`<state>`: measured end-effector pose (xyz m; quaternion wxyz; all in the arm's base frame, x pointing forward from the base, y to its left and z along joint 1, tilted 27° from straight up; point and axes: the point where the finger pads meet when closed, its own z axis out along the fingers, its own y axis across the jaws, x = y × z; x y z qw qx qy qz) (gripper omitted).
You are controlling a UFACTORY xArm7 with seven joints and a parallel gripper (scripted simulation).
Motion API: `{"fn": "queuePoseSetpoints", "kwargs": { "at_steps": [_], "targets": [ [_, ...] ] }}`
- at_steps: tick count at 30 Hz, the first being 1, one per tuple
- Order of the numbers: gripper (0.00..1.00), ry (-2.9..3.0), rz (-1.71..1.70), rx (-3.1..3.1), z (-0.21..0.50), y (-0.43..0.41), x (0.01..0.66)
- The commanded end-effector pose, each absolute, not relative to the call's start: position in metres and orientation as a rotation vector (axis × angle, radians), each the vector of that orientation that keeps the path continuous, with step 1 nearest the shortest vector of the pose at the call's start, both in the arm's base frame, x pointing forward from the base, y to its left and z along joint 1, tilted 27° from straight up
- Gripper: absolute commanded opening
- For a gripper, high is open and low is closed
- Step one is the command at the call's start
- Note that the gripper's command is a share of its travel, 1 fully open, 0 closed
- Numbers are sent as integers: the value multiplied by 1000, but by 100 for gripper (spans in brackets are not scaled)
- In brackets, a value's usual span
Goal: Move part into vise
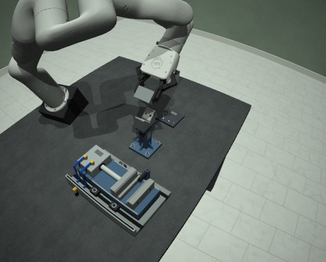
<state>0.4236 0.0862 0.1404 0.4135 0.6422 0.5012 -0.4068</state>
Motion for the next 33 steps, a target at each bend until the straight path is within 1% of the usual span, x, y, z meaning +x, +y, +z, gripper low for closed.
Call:
{"fn": "queuePoseSetpoints", "kwargs": {
  "at_steps": [1, 33],
  "targets": [
    [0, 1261, -1017, 1616, 142, 88, 424],
    [0, 1261, -1017, 1616, 133, 83, 425]
  ]
}}
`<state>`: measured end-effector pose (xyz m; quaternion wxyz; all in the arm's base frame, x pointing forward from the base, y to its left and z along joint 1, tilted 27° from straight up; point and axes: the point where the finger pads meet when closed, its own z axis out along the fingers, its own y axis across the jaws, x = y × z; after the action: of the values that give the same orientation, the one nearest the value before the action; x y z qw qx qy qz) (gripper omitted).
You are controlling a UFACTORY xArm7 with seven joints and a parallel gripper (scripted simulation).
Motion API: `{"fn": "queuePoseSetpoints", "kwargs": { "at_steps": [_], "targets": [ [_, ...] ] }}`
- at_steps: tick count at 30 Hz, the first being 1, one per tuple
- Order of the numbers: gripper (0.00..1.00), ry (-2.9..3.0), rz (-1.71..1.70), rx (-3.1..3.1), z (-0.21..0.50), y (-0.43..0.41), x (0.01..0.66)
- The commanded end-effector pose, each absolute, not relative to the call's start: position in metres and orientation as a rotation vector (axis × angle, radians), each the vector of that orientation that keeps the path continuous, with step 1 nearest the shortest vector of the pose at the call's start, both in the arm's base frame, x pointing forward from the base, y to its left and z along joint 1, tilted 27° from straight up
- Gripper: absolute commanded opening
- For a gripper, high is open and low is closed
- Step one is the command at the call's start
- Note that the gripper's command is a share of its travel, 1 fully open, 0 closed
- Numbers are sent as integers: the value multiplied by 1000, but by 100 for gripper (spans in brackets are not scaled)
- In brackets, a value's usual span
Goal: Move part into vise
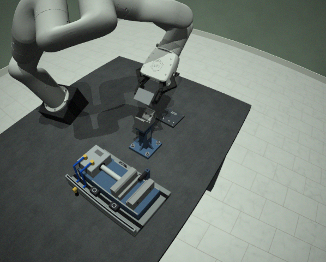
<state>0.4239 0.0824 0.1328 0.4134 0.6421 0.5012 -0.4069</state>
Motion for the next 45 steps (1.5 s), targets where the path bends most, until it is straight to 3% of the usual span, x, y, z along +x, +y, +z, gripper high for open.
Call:
{"fn": "queuePoseSetpoints", "kwargs": {
  "at_steps": [1, 45],
  "targets": [
    [0, 1261, -1017, 1616, 132, 83, 425],
    [0, 1261, -1017, 1616, 94, 64, 427]
  ]
}}
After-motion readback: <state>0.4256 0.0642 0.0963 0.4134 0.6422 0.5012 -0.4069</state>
